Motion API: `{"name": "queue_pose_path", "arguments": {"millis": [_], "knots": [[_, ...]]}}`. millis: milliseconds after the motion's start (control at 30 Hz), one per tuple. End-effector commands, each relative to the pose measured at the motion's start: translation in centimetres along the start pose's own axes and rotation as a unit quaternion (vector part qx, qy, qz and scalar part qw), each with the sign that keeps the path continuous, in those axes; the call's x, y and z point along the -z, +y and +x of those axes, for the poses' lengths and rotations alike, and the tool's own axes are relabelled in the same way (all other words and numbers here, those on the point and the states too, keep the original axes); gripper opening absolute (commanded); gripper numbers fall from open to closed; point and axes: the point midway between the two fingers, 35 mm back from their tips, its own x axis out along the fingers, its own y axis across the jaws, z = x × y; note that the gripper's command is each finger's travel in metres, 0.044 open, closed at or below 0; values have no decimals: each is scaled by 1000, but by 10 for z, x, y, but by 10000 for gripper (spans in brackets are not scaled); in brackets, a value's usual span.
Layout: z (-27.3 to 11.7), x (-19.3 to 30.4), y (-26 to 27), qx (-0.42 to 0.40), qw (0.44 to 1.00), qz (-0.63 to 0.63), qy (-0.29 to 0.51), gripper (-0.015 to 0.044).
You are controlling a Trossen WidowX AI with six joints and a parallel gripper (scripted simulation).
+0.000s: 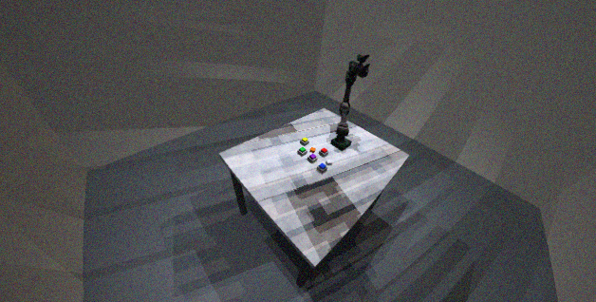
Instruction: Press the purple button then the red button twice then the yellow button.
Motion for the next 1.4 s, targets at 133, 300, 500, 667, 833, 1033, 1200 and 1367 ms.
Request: {"name": "queue_pose_path", "arguments": {"millis": [133, 300, 500, 667, 833, 1033, 1200, 1367], "knots": [[48, 39, 63, -94, 990, 75, 69, 400], [75, 69, 114, -162, 968, 149, 121, 400], [98, 114, 198, -254, 908, 256, 215, 400], [99, 148, 267, -314, 837, 331, 302, 400], [84, 179, 335, -361, 747, 394, 395, 400], [46, 209, 414, -398, 611, 451, 515, 400], [-1, 226, 472, -409, 478, 476, 615, 400], [-61, 233, 521, -404, 328, 477, 709, 400]]}}
